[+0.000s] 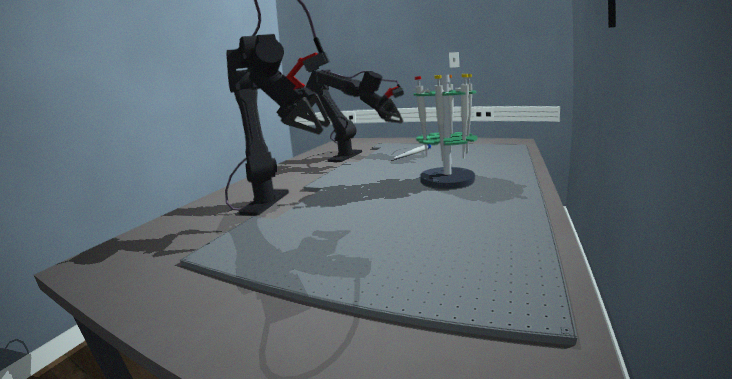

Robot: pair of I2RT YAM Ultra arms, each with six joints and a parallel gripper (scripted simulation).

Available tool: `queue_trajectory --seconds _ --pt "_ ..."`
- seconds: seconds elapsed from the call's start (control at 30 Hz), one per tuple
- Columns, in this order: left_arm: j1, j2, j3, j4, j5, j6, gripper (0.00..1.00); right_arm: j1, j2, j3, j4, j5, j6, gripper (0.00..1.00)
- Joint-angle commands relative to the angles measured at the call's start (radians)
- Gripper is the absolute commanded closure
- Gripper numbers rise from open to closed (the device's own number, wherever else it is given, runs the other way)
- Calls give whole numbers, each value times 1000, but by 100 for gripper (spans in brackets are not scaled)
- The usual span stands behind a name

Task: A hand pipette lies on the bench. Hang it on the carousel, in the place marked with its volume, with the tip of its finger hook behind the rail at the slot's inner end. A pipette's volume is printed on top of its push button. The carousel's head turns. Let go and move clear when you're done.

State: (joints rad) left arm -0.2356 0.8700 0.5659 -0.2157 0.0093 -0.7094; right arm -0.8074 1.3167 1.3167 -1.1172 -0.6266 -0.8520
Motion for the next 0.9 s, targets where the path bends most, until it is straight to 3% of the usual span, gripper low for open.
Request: queue_trajectory --seconds 0.0,0.27,0.37,0.6,0.63,0.87 --pt "-120 35 -27 150 -170 -178 51 -8 0 24 14 -21 -5 0" --pt "-184 61 5 193 -294 -207 51 -8 0 24 14 -21 -5 0" --pt "-215 81 -46 230 -322 -245 51 -8 0 24 14 -21 -5 0" --pt "-428 246 -87 482 -529 -519 51 -8 0 24 14 -21 -5 0" --pt "-458 270 -49 511 -558 -551 51 -8 0 24 14 -21 -5 0" --pt "-512 359 -36 598 -669 -565 51 -8 0 24 14 -21 -5 0"
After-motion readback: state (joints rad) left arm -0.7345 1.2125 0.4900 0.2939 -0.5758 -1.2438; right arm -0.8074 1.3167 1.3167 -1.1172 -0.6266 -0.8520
